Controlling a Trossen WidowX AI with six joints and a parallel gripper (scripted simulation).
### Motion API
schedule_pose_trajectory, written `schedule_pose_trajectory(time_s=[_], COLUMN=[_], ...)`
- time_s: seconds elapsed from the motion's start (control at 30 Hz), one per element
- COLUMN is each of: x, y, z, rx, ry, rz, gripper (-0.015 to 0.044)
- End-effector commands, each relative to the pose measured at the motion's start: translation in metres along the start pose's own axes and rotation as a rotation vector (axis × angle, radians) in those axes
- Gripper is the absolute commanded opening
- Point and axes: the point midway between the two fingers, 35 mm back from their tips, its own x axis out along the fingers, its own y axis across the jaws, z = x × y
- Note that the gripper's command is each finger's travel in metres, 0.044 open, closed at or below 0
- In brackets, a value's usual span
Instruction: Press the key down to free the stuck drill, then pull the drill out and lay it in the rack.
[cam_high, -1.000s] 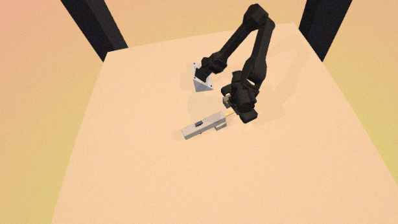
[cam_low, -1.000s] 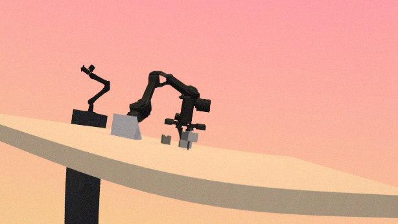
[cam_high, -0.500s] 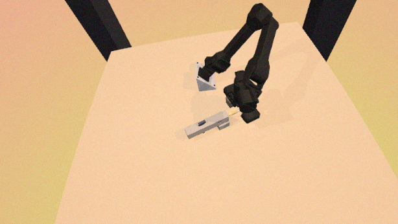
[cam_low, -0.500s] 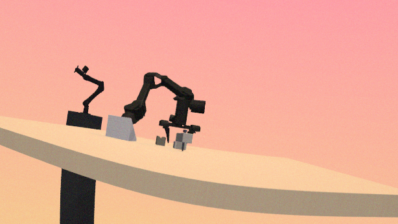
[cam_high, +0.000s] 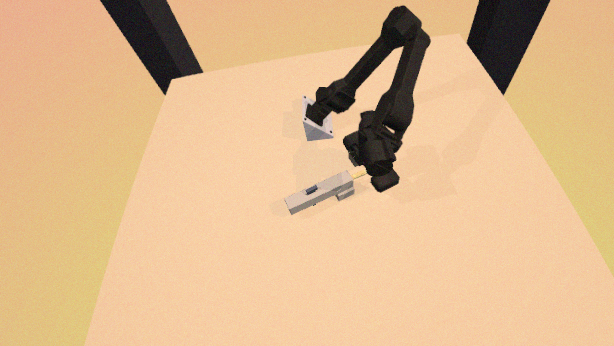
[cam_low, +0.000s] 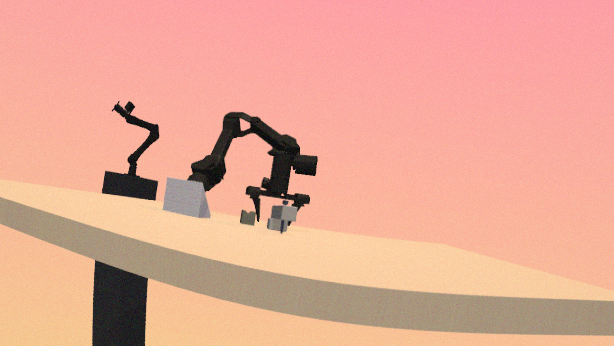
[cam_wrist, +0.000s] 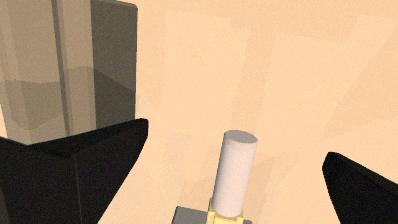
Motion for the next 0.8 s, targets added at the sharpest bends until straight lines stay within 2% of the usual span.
schedule_pose_trajectory(time_s=[0.0, 0.53, 0.77], x=[0.0011, 0.0029, 0.0020], y=[0.0004, 0.0007, -0.0006], z=[-0.0030, -0.0081, -0.0056], rx=[0.000, 0.000, 0.000], ry=[0.004, 0.004, -0.001], rz=[0.003, 0.003, -0.001], gripper=[0.0440, 0.0440, 0.0256])
